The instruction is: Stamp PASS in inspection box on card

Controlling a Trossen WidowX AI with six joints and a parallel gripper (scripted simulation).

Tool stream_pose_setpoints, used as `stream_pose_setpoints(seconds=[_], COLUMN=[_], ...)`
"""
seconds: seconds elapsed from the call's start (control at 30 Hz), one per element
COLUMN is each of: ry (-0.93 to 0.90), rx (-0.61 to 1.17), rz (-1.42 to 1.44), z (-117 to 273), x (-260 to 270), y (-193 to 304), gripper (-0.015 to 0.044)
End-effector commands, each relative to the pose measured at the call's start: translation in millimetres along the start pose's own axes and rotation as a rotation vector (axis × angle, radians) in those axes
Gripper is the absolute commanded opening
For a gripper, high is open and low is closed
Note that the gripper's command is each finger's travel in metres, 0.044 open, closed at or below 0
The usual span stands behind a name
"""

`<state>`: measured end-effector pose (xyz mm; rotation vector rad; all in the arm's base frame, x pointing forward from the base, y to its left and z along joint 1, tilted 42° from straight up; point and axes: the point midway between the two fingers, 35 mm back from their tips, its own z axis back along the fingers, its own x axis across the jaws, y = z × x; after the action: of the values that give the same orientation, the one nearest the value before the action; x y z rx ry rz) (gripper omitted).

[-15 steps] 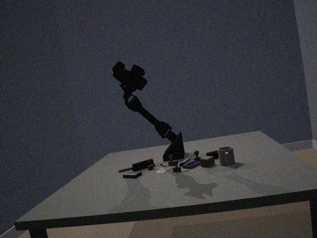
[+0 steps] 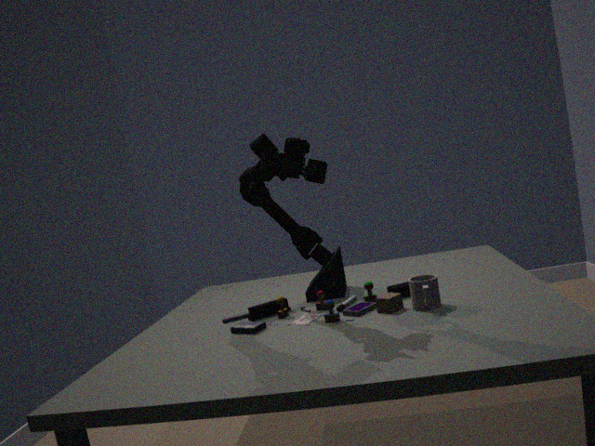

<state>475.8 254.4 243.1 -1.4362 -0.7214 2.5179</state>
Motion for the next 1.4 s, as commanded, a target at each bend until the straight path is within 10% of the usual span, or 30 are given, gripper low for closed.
stream_pose_setpoints(seconds=[0.0,0.4,0.8,1.37], ry=[-0.128,-0.267,0.111,0.173], rx=[0.143,0.772,1.433,1.479], rz=[-0.162,-0.605,-0.737,-0.729], z=[-17,3,104,113], x=[58,222,318,325], y=[30,133,235,249], gripper=[0.0227,0.0227,0.0227,0.0227])
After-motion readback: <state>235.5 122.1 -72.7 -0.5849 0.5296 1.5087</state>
